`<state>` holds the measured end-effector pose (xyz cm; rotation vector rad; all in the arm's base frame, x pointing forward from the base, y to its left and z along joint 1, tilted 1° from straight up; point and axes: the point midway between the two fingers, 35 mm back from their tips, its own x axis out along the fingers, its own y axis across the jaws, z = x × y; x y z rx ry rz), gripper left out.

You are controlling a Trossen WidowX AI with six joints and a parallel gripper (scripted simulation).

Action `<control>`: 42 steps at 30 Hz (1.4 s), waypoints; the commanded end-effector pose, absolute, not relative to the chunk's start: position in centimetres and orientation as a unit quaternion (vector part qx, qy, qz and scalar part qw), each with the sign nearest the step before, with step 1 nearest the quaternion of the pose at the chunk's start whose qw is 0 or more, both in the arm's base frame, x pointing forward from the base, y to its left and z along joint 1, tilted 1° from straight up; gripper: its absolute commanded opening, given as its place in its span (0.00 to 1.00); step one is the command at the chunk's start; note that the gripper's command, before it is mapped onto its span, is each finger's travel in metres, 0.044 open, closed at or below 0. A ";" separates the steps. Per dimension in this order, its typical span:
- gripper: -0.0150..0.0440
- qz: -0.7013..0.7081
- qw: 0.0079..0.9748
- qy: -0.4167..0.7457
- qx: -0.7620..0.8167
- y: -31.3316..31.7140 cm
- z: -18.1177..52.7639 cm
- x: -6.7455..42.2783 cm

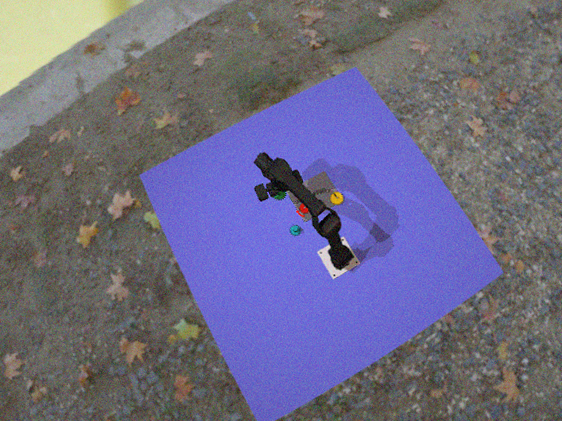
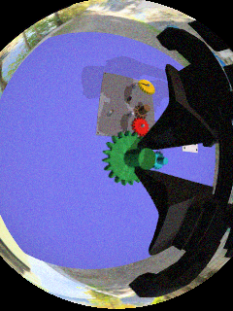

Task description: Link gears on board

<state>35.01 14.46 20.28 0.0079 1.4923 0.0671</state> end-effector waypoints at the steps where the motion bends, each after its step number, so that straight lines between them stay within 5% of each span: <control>1: 0.25 0.034 0.737 0.675 0.003 14.3 21.4 34.8; 42: 0.25 0.027 0.731 0.682 -0.005 6.8 17.8 35.3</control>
